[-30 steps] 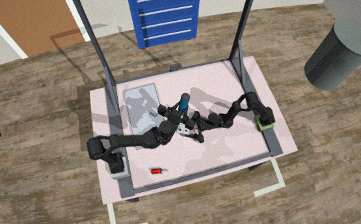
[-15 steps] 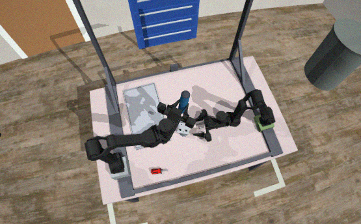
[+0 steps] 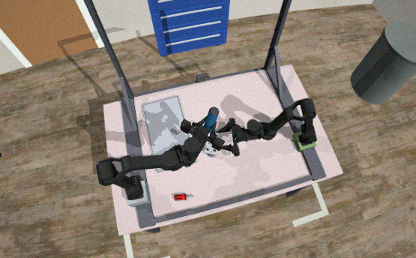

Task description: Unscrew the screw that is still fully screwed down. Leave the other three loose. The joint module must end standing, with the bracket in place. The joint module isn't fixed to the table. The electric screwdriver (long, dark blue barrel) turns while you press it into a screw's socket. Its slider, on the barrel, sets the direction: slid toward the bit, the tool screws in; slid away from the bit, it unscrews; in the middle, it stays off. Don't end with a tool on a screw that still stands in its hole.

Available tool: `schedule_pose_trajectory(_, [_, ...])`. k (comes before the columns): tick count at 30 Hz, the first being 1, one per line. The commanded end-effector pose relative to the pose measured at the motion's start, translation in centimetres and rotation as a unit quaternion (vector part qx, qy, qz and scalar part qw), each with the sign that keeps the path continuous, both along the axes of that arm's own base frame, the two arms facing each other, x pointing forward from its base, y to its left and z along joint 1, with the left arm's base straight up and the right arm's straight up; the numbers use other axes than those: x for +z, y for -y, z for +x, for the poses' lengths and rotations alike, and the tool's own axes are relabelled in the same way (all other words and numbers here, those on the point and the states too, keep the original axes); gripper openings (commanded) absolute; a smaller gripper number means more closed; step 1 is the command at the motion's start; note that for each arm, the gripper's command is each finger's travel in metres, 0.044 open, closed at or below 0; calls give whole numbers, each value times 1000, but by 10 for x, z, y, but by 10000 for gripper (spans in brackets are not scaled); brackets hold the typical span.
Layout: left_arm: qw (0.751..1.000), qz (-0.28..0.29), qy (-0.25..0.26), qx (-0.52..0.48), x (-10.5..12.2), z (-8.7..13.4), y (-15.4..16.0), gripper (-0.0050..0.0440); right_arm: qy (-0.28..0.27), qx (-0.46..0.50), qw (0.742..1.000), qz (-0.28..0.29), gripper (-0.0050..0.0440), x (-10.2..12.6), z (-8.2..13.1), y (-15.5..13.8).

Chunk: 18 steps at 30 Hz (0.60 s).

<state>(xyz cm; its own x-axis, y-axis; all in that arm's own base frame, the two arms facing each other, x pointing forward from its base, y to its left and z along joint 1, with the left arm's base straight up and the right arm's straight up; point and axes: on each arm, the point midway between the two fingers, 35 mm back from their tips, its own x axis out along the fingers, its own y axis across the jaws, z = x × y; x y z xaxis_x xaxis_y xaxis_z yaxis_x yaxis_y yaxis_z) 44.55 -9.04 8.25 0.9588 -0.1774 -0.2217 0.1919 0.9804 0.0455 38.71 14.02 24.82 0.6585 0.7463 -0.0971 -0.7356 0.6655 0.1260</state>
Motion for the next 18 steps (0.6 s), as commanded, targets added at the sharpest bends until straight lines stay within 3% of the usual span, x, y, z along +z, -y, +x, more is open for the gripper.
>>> schedule_pose_trajectory(1, [1000,1,-4,8,27,8,-4,400,-14,-9,1000,-5,162,6,-13,12])
schedule_pose_trajectory(6, [1000,-1,-25,8,37,6,-4,400,-58,-19,998,-13,162,-6,-19,21])
schedule_pose_trajectory(13, [997,1,-75,14,62,-5,-8,400,-173,-44,983,-33,162,-45,-35,45])
schedule_pose_trajectory(18, [994,2,-110,17,79,-20,-12,400,-277,-64,957,-49,162,-87,-45,63])
